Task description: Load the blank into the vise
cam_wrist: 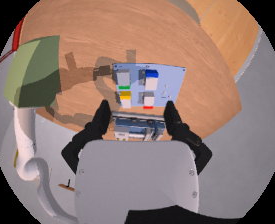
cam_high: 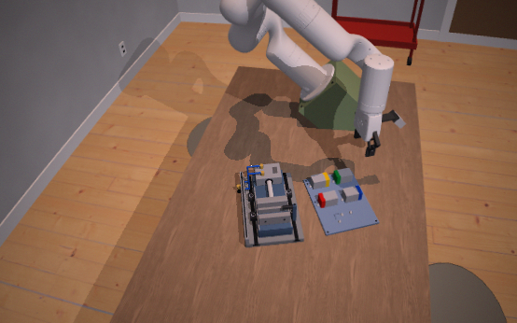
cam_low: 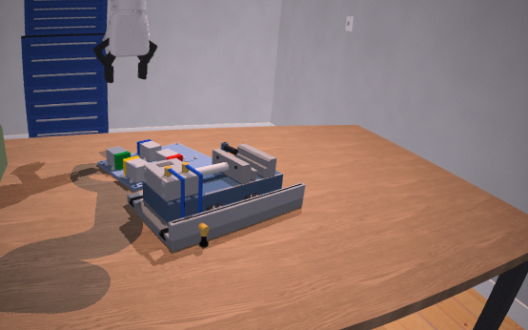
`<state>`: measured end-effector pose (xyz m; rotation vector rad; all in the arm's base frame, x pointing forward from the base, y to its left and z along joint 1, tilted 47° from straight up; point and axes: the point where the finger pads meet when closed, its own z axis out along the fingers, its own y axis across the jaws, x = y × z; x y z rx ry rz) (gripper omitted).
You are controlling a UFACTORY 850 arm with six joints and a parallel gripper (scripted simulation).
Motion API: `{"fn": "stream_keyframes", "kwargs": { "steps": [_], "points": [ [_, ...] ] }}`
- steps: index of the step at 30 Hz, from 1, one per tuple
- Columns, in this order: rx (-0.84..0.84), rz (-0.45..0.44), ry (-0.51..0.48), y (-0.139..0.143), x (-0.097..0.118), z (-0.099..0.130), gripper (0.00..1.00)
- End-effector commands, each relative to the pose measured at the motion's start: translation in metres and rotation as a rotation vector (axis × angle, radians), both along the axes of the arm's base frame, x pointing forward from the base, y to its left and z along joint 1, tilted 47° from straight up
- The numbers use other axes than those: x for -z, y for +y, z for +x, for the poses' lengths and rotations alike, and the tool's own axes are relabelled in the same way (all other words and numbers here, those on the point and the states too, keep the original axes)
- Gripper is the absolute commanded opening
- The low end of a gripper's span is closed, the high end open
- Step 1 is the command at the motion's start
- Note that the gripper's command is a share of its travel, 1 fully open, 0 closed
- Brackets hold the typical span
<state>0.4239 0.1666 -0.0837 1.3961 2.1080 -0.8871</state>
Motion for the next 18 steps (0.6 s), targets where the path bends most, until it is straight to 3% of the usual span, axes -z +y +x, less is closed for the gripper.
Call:
{"fn": "stream_keyframes", "kwargs": {
  "steps": [1, 18],
  "points": [
    [-0.001, 0.001, -0.001, 0.0018, -0.0012, 0.0005, 1.0],
    [-0.001, 0.001, -0.001, 0.0035, -0.0027, 0.0004, 1.0]
  ]
}}
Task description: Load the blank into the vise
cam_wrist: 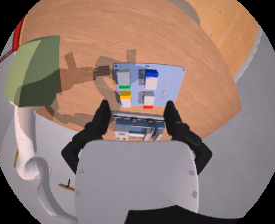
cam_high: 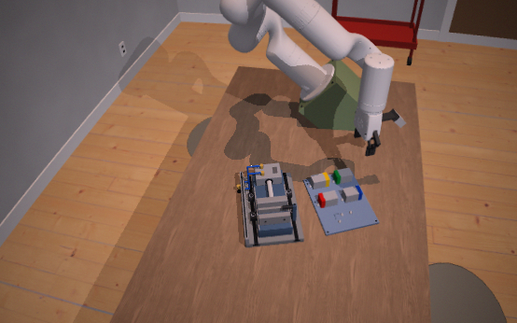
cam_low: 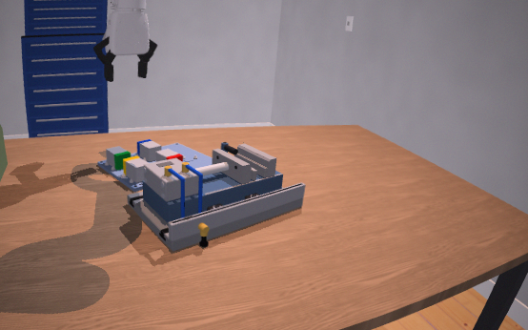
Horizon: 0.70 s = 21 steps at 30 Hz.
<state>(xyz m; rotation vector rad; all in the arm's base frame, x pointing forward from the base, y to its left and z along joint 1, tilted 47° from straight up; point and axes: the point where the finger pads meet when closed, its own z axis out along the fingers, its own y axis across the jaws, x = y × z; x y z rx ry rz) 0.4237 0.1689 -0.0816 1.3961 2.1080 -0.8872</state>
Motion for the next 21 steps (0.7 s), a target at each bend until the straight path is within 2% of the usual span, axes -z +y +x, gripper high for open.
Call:
{"fn": "stream_keyframes", "kwargs": {
  "steps": [1, 4, 14, 21],
  "points": [
    [-0.001, 0.001, -0.001, 0.001, -0.001, 0.001, 1.0],
    [-0.001, 0.001, -0.001, 0.001, -0.001, 0.001, 1.0],
    [-0.001, 0.001, -0.001, -0.035, -0.042, 0.024, 1.0],
    [-0.001, 0.001, -0.001, -0.035, -0.042, 0.024, 1.0]
  ]
}}
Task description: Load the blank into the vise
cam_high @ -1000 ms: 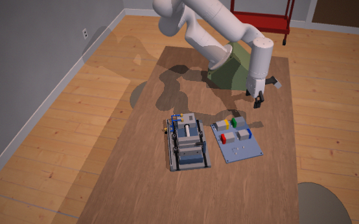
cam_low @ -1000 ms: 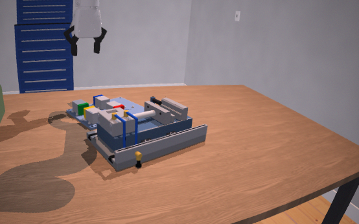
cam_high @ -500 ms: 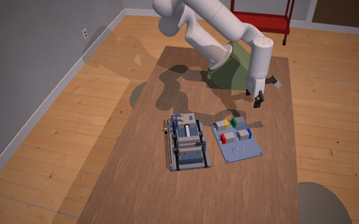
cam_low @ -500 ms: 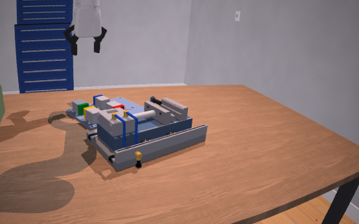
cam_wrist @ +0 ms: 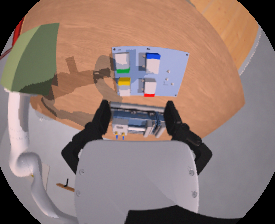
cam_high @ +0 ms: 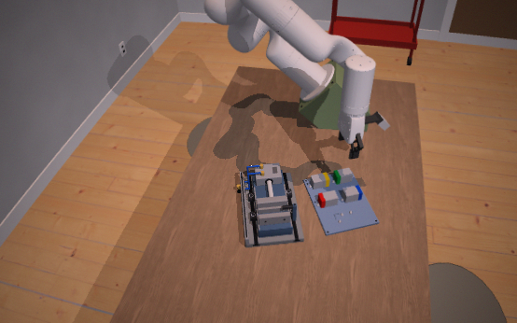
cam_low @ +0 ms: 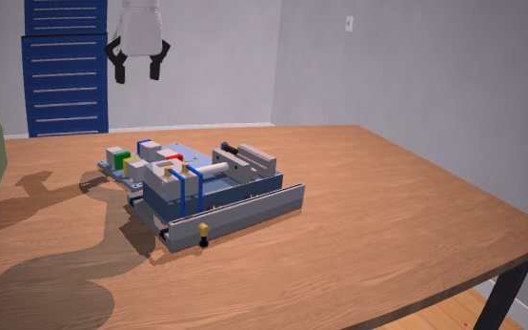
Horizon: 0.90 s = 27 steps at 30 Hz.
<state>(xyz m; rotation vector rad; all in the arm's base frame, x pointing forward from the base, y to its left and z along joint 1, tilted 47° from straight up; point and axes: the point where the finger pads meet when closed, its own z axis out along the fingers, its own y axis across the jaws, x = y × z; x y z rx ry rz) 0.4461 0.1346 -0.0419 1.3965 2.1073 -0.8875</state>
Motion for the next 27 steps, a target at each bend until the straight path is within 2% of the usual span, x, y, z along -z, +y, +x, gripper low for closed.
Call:
{"fn": "stream_keyframes", "kwargs": {
  "steps": [1, 10, 27],
  "points": [
    [-0.001, 0.001, -0.001, -0.002, -0.003, 0.002, 1.0],
    [-0.001, 0.001, -0.001, -0.024, -0.028, 0.016, 1.0],
    [-0.001, 0.001, -0.001, -0.018, -0.022, 0.013, 1.0]
  ]
}}
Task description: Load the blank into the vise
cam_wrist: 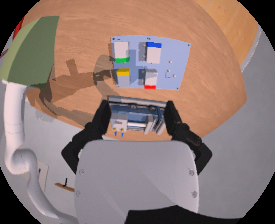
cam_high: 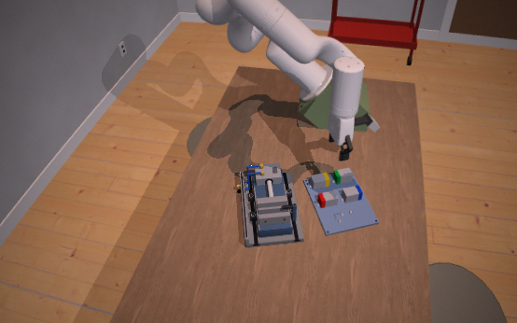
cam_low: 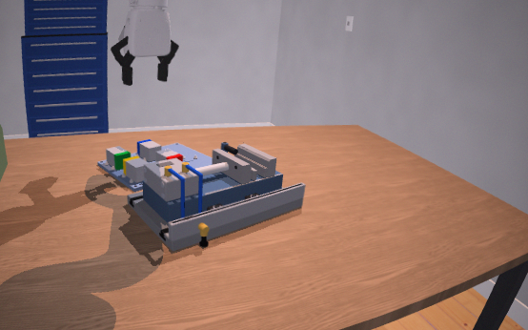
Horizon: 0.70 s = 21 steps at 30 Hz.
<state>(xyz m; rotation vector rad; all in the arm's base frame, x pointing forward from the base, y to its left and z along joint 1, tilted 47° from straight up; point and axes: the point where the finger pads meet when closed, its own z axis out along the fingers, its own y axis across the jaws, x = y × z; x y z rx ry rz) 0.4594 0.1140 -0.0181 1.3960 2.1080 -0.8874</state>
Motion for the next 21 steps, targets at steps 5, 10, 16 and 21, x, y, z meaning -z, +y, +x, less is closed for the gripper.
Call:
{"fn": "stream_keyframes", "kwargs": {
  "steps": [5, 10, 16, 21],
  "points": [
    [-0.001, 0.001, -0.001, 0.0026, 0.0016, -0.0005, 1.0],
    [-0.001, 0.001, -0.001, 0.0035, 0.0026, -0.0011, 1.0],
    [-0.001, 0.001, -0.001, 0.0056, 0.0051, -0.0024, 1.0],
    [-0.001, 0.001, -0.001, 0.006, 0.0055, -0.0027, 1.0]
  ]
}}
